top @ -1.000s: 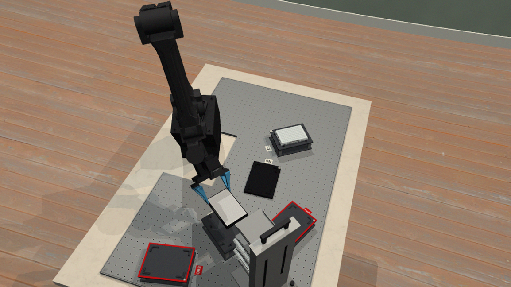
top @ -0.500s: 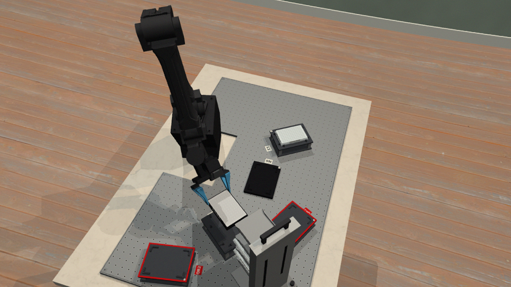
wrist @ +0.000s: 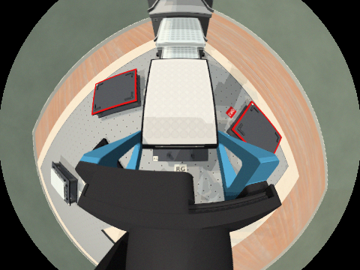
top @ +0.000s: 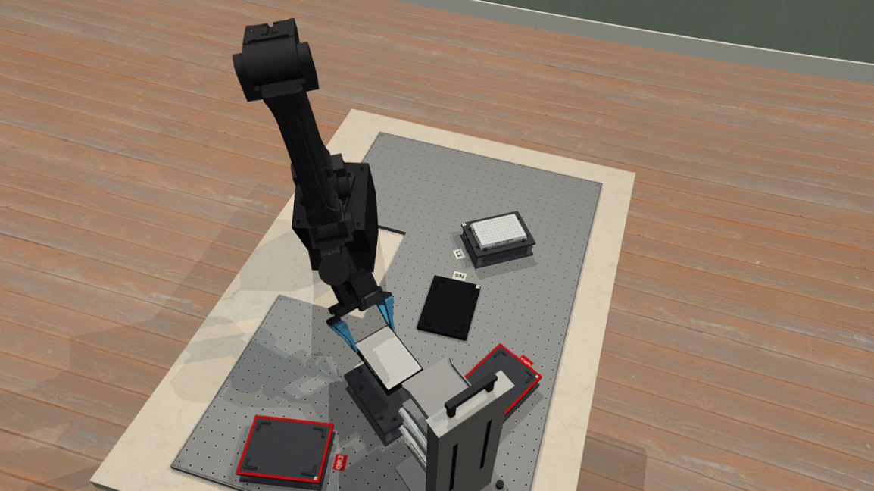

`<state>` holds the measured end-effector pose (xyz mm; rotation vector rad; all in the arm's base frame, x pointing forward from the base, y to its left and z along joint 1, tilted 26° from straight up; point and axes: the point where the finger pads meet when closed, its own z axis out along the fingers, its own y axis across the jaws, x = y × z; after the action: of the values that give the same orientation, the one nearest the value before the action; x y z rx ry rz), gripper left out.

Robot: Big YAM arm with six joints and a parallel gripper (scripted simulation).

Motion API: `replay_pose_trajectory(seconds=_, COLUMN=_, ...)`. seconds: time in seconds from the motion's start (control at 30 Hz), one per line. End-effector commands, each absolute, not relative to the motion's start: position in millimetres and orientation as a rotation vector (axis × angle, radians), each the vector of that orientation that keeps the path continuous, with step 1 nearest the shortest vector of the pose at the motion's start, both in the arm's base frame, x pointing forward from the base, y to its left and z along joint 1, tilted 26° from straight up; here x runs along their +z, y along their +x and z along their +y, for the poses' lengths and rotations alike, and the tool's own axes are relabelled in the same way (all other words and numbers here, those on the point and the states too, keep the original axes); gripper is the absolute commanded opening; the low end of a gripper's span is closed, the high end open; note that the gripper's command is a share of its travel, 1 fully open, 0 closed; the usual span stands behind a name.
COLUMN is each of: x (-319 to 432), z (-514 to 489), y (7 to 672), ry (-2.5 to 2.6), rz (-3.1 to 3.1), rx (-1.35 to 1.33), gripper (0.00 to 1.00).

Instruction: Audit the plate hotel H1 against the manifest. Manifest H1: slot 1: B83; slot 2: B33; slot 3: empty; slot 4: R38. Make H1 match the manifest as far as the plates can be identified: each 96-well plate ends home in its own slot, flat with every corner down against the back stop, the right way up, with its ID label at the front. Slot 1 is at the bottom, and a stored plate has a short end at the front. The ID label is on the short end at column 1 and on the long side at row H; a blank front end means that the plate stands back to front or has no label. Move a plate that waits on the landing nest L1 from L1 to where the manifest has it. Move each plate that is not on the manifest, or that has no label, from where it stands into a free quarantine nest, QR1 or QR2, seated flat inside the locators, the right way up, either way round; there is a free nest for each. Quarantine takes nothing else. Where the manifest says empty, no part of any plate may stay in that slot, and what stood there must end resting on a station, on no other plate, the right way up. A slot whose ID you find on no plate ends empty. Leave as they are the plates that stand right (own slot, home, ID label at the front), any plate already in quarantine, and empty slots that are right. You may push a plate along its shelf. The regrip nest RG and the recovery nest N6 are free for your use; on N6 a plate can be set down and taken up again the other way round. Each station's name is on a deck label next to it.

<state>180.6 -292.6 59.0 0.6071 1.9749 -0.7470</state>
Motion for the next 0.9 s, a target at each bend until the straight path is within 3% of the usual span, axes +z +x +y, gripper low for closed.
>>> replay_pose_trajectory(seconds=0.0, x=66.0, z=-298.3, y=181.2, ry=0.586, rz=1.950, rx=-0.778, gripper=0.86)
replay_pose_trajectory(seconds=0.87, x=55.2, z=-303.9, y=181.6, ry=0.586, rz=1.949, rx=-0.780, gripper=0.86)
